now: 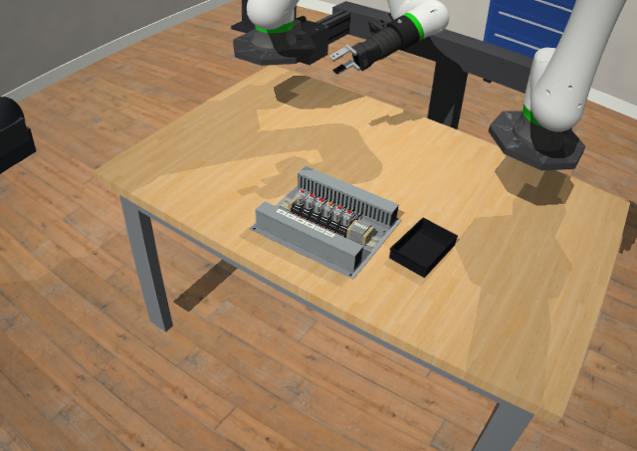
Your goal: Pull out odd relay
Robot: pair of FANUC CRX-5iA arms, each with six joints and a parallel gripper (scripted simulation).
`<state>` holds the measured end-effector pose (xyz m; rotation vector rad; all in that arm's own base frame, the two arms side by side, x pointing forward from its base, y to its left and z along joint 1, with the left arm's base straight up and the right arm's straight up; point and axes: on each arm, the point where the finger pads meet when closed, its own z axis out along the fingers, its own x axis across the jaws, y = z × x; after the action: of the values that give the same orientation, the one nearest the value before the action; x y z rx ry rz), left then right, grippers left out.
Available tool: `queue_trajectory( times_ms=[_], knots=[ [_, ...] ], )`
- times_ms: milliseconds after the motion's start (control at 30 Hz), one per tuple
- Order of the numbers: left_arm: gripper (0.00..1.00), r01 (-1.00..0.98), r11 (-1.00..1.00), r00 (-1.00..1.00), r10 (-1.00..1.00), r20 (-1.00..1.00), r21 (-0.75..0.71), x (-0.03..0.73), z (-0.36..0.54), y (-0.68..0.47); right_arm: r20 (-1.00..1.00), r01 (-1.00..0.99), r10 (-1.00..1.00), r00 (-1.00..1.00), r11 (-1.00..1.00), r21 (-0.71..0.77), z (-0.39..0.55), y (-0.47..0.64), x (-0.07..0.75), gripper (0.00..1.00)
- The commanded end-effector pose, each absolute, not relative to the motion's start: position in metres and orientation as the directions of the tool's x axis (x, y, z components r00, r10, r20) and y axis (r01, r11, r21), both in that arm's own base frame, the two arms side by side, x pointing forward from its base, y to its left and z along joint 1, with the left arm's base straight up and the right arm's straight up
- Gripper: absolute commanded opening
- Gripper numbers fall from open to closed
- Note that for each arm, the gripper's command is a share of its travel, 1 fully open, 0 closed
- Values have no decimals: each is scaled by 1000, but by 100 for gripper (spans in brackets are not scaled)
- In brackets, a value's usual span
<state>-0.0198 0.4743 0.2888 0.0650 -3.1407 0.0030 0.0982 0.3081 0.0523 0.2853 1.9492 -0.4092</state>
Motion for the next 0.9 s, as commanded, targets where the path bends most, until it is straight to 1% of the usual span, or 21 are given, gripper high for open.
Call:
queue_trajectory(
  times_ms=[0,333,633,867],
  knots=[
    [100,-41,999,-999,-41,0,0,-20,290,475,-917,380,13,-398,913,-152,53,308,98,98],
    [100,-41,999,-999,-41,0,0,-20,290,475,-917,382,17,-399,912,-150,52,308,98,98],
    [100,-41,999,-999,-41,0,0,-20,290,475,-912,412,59,-406,902,-125,45,307,101,98],
    [100,-41,999,-999,-41,0,0,-20,290,475,-894,495,174,-412,867,-60,28,305,109,98]
  ],
)
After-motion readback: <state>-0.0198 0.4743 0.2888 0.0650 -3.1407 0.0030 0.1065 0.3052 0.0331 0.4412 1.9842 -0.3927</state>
